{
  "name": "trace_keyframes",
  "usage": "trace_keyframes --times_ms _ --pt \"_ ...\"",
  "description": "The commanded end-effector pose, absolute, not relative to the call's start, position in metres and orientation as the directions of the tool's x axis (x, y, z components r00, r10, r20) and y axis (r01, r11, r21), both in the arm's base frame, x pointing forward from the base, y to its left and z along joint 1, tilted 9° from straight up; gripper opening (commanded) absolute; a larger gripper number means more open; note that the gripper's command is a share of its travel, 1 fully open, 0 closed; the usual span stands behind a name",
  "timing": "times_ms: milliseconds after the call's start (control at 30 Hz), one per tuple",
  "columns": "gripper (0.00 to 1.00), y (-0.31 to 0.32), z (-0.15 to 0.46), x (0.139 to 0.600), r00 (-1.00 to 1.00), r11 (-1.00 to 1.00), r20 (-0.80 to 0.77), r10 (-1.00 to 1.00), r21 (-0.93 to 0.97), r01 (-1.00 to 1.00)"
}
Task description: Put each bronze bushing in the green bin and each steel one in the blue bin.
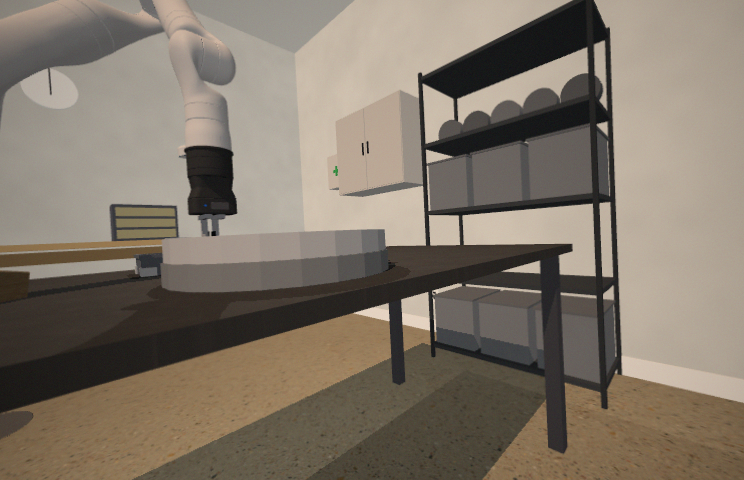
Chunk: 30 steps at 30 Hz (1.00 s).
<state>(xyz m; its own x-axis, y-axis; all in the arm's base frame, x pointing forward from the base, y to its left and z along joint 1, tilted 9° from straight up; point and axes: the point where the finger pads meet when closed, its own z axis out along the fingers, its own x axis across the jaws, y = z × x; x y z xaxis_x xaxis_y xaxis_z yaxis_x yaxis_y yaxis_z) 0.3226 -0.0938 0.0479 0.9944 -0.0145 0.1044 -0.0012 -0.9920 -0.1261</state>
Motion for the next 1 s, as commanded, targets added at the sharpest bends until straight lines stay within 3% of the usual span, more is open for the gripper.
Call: trace_keyframes --times_ms 0,967 --pt "0.0 -0.094 0.0483 0.3229 0.994 -0.992 0.106 -0.015 -0.126 -0.001" --pt "0.0 -0.0947 0.0537 0.3223 0.994 -0.992 0.105 -0.015 -0.126 -0.002"
